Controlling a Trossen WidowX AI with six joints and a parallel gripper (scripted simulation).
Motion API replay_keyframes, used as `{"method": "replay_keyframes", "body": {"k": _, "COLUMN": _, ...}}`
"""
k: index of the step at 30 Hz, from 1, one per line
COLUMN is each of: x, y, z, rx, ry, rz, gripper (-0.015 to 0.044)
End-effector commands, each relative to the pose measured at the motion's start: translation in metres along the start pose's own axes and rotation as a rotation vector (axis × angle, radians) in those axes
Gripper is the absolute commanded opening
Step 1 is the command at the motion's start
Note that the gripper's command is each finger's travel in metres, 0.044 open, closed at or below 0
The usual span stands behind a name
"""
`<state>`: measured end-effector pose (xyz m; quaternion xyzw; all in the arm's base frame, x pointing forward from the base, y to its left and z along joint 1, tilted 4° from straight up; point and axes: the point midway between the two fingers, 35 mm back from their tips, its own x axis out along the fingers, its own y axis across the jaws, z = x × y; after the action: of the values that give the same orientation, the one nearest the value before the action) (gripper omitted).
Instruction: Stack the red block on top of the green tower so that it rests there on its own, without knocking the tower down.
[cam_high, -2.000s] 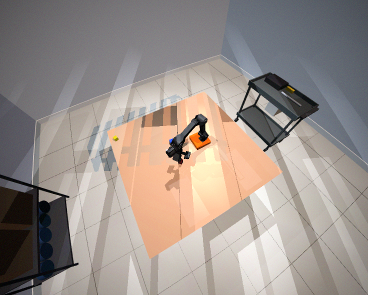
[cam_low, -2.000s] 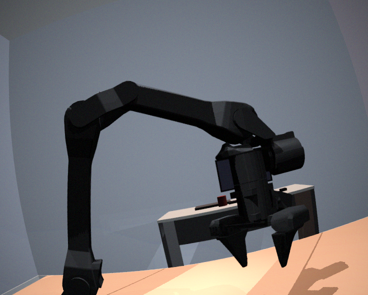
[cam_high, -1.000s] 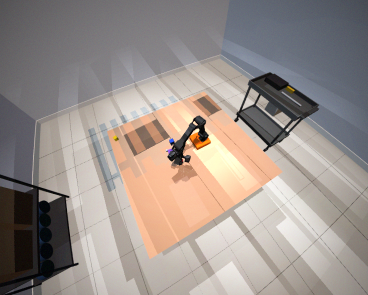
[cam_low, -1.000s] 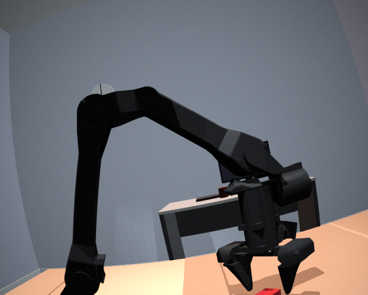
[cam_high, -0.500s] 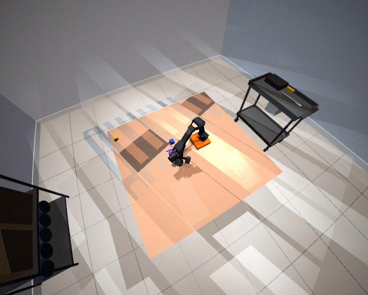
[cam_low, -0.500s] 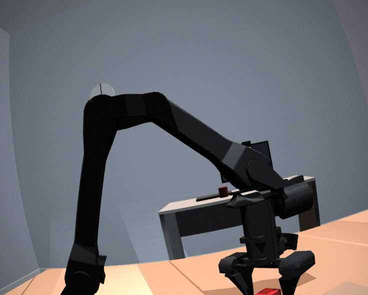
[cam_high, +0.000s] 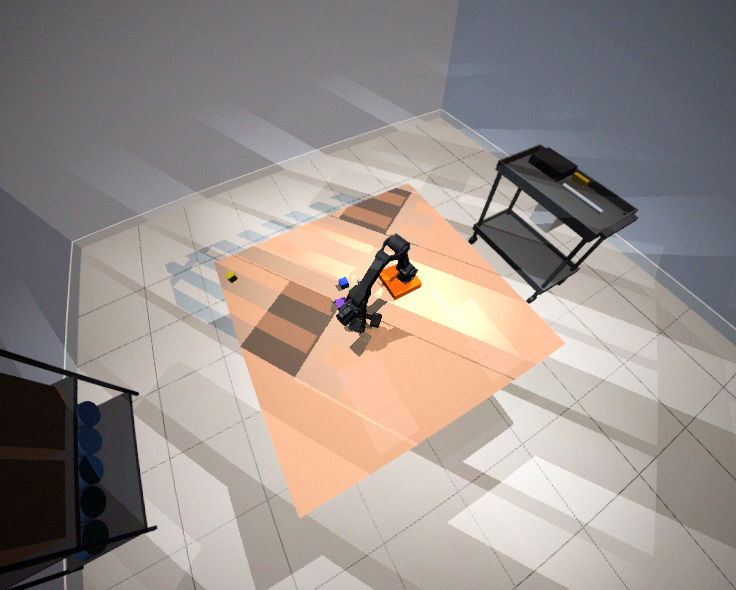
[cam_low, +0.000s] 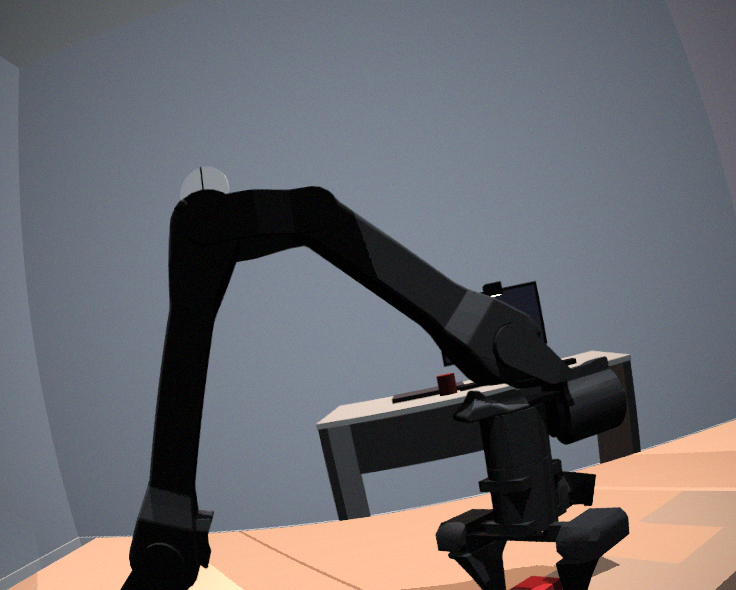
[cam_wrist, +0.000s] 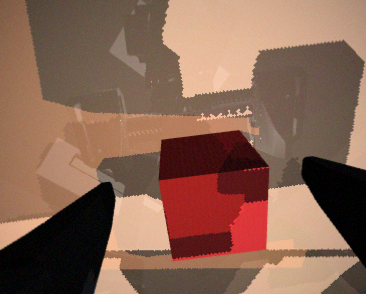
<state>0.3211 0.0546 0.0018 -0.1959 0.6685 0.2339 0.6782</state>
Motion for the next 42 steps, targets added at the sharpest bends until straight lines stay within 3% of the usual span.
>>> {"method": "replay_keyframes", "body": {"k": 1, "x": 0.0, "y": 0.001, "z": 0.0, "rx": 0.004, "ry": -0.003, "rz": 0.005, "gripper": 0.0414}}
{"method": "replay_keyframes", "body": {"k": 10, "x": 0.0, "y": 0.001, "z": 0.0, "rx": 0.004, "ry": -0.003, "rz": 0.005, "gripper": 0.0177}}
{"method": "replay_keyframes", "body": {"k": 18, "x": 0.0, "y": 0.001, "z": 0.0, "rx": 0.004, "ry": -0.003, "rz": 0.005, "gripper": 0.0124}}
{"method": "replay_keyframes", "body": {"k": 23, "x": -0.017, "y": 0.0, "z": 0.001, "rx": 0.004, "ry": -0.003, "rz": 0.005, "gripper": 0.0}}
{"method": "replay_keyframes", "body": {"k": 42, "x": -0.115, "y": -0.001, "z": 0.0, "rx": 0.004, "ry": -0.003, "rz": 0.004, "gripper": 0.0}}
